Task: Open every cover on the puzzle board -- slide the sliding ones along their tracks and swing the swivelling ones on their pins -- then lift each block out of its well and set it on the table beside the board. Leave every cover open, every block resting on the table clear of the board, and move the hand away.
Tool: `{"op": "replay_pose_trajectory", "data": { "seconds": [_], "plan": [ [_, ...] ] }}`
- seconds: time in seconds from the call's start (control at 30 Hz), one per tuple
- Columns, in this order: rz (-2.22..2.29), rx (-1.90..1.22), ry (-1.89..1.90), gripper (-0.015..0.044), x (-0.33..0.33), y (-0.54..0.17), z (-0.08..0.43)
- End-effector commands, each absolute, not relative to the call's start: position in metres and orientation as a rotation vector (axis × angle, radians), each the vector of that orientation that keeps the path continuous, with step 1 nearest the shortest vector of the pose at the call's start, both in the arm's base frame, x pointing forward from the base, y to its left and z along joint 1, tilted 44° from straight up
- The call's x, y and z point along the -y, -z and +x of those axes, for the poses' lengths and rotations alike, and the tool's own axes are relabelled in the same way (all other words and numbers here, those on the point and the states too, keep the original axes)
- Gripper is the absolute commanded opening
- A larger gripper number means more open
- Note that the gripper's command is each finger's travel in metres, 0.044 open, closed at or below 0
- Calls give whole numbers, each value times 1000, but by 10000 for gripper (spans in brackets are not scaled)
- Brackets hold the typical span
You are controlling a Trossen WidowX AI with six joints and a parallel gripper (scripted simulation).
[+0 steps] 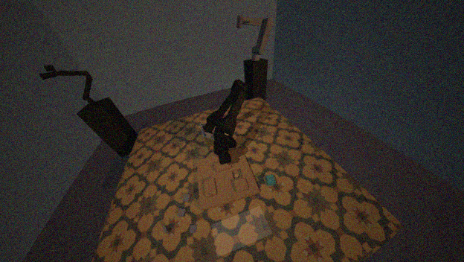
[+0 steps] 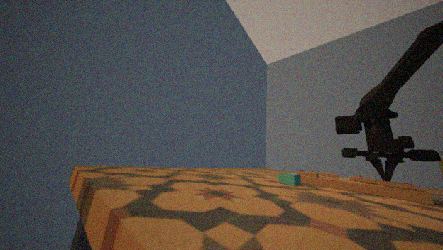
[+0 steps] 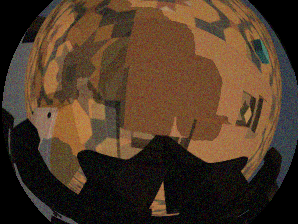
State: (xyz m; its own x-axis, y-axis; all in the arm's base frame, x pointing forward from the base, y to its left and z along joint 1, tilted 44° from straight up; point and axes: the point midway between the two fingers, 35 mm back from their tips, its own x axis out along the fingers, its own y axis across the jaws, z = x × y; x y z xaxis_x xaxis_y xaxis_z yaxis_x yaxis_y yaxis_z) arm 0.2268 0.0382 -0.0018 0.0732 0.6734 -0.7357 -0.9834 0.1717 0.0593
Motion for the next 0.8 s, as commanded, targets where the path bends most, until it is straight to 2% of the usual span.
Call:
{"op": "replay_pose_trajectory", "data": {
  "seconds": [0.0, 0.77],
  "plan": [
    [-524, -725, -1338, 0, -42, -1, 226],
    [-521, -722, -1340, 0, -58, -16, 229]
  ]
}}
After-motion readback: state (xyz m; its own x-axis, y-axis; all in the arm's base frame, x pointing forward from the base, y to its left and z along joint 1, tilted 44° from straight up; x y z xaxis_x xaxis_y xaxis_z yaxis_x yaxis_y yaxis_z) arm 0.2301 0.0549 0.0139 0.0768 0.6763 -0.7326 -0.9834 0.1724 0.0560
